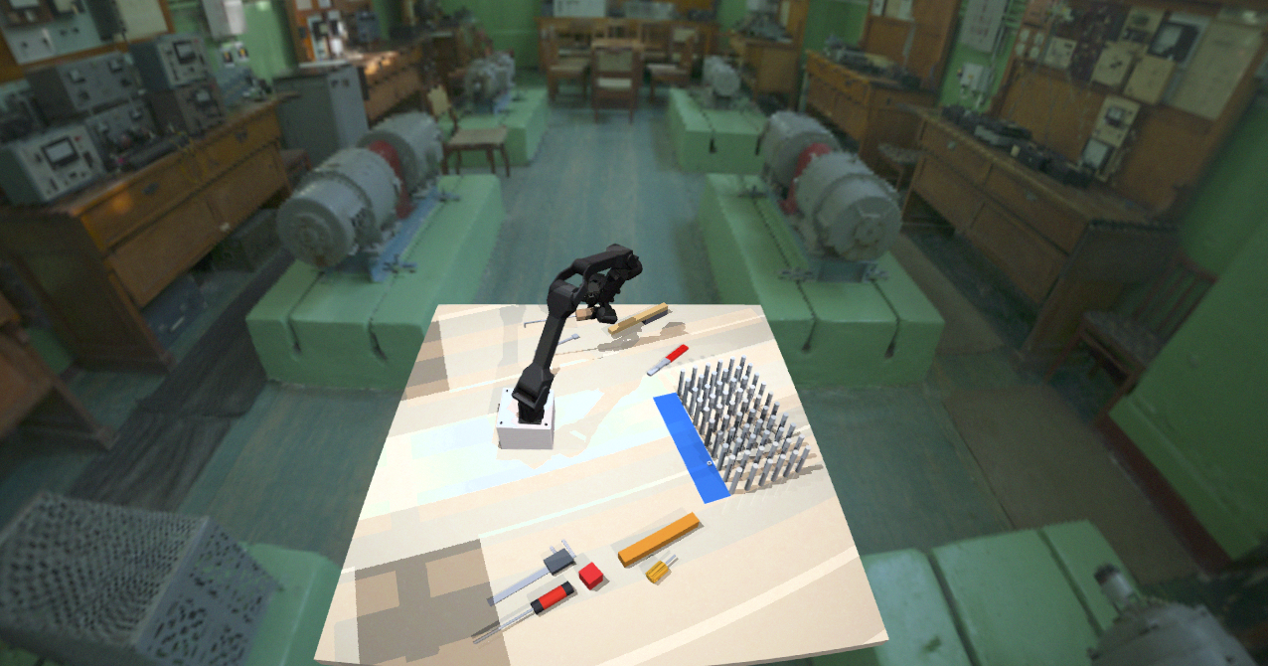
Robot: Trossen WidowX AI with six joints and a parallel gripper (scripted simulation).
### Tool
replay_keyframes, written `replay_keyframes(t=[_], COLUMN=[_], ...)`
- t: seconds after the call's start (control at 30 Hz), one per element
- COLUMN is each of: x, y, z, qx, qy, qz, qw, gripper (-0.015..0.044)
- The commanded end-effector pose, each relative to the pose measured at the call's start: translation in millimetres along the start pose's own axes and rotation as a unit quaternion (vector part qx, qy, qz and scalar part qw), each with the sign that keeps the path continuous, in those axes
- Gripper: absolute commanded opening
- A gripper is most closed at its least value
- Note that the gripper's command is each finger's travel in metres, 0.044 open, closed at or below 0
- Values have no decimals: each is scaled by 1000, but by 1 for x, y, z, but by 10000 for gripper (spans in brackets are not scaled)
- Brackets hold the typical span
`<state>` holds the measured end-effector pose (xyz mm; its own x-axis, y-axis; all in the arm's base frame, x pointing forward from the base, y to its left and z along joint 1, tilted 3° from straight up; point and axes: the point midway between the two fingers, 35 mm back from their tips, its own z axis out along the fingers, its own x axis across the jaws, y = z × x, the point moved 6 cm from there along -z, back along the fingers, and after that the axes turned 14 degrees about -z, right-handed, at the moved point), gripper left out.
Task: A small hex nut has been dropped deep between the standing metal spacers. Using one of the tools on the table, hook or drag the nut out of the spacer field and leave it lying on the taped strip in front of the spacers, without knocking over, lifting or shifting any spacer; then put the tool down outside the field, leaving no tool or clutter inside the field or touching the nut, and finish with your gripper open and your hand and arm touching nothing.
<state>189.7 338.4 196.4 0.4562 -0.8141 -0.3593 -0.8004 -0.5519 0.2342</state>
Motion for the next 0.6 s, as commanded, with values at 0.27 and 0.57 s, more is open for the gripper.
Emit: replay_keyframes(t=[0.27,0.57], x=[1,4], y=[-6,-11], z=[12,21], qx=[-3,-3], qy=[-2,-2], qz=[-5,-5], qw=[1000,1000], gripper=[0,0])
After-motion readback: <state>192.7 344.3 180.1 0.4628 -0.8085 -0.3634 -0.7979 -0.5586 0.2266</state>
